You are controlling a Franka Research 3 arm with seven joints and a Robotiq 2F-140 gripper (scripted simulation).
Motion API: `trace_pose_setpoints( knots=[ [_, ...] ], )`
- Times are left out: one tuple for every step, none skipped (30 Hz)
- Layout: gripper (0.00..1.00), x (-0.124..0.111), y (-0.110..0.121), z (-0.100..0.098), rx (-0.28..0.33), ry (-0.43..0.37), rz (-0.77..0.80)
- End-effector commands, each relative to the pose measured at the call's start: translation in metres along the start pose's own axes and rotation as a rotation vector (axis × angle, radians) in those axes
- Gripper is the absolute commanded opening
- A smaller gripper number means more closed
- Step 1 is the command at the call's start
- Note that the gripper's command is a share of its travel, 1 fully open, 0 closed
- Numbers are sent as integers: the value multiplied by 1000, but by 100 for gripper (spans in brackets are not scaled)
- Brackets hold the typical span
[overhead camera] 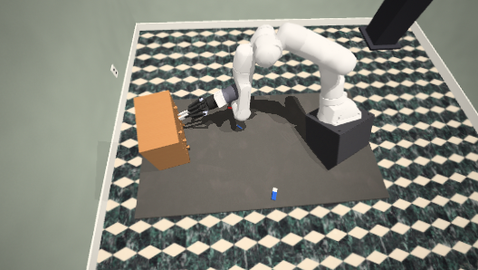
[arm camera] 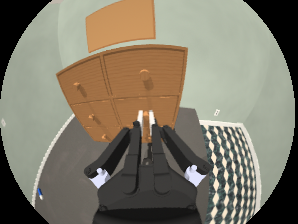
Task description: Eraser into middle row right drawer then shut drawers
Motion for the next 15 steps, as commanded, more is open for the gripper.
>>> trace_pose_setpoints(
  knots=[
    [17, -1, 1, 0, -4, -1, 7],
    [17, -1, 1, 0, -4, -1, 7],
    [17, -1, 2, -1, -4, -1, 7],
    [17, -1, 2, -1, -4, -1, 7],
    [17, -1, 2, -1, -4, -1, 7],
    [17, -1, 2, -2, -4, -1, 7],
    [17, -2, 2, -2, -4, -1, 7],
    [17, -2, 2, -2, -4, -1, 7],
    [17, -2, 2, -2, -4, -1, 7],
    [17, -2, 2, -3, -4, -1, 7],
    [17, -2, 2, -3, -4, -1, 7],
    [17, -2, 2, -4, -4, -1, 7],
    [17, -2, 2, -4, -4, -1, 7],
    [17, -3, 2, -5, -4, -1, 7],
    [17, -3, 2, -6, -4, -1, 7]
  ],
)
Point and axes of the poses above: the point where the finger pads meet when closed, its own z axis out along the fingers, its own y axis across the jaws, x = y × z, the point moved 5 cm from there along -z, back along the fingers, and after that the axes turned 9 degrees about z, right-handed, at the moved point
